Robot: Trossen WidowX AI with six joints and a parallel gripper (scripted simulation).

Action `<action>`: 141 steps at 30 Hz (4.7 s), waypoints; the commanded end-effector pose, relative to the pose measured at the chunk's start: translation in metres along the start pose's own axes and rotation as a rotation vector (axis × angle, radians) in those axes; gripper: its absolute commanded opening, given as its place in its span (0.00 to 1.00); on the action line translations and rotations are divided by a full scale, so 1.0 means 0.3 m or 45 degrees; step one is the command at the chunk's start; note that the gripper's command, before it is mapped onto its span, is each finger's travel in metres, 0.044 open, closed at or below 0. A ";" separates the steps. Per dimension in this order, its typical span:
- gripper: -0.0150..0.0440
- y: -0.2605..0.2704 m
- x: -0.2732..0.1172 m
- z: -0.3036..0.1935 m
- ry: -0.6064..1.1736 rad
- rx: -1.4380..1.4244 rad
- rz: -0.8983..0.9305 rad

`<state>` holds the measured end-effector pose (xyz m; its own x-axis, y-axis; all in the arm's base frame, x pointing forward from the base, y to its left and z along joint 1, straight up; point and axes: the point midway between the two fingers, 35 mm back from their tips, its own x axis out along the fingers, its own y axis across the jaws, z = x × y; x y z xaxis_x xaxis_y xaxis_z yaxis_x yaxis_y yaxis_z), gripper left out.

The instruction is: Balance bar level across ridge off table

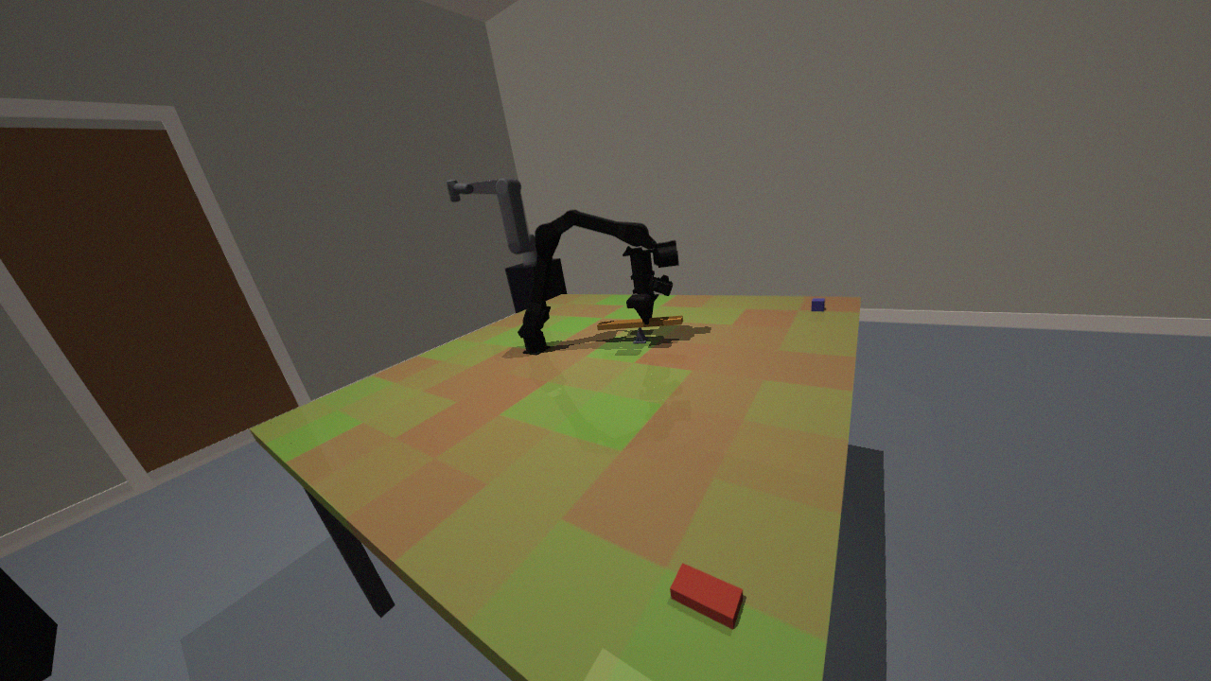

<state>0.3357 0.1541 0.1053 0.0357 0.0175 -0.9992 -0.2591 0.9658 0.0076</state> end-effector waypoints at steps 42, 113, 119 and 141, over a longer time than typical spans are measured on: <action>0.25 -0.001 0.016 -0.004 0.005 0.007 -0.002; 0.25 -0.001 0.036 -0.006 0.005 0.007 -0.002; 0.25 -0.001 0.038 -0.006 0.005 0.007 -0.002; 0.25 -0.001 0.044 -0.006 0.005 0.007 -0.002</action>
<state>0.3358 0.1542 0.0958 0.0386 0.0186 -0.9991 -0.2584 0.9660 0.0080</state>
